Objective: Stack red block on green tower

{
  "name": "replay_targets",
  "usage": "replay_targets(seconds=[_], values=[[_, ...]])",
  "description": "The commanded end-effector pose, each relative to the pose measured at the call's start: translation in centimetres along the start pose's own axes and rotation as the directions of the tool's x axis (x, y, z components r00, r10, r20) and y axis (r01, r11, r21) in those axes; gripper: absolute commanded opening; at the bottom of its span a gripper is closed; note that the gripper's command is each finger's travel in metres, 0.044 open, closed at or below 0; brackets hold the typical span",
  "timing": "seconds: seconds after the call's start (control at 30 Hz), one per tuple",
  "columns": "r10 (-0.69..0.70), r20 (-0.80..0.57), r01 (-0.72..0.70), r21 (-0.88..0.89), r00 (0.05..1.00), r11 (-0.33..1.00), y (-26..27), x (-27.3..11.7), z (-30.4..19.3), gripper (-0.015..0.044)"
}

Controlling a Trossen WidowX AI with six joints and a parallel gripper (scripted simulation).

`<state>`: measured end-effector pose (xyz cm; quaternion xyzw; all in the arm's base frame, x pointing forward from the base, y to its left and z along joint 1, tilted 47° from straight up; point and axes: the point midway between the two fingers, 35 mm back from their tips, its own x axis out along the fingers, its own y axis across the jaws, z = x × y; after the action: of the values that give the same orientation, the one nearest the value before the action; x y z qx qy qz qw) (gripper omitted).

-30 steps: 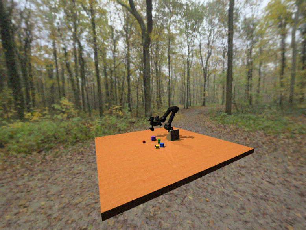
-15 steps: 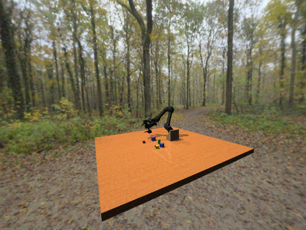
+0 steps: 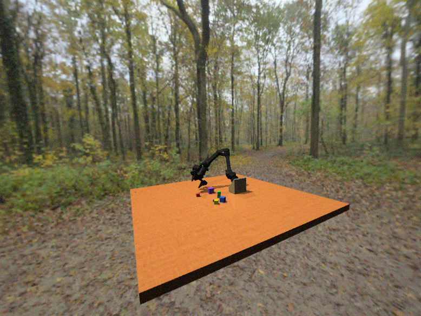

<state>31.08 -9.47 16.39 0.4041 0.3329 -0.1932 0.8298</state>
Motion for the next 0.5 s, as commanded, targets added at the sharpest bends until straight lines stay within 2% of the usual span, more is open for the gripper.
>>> replay_targets(seconds=[0.0,0.23,0.47], values=[[-0.115,-0.055,0.111,-0.066,0.992,0.992,-0.1,1.6,-1.0,0.0440],[-0.349,-0.115,0.311,-0.261,0.930,0.914,0.0,3.9,-3.2,0.0440],[-0.562,-0.085,0.453,-0.499,0.823,0.739,0.5,5.5,-5.3,0.0440]])
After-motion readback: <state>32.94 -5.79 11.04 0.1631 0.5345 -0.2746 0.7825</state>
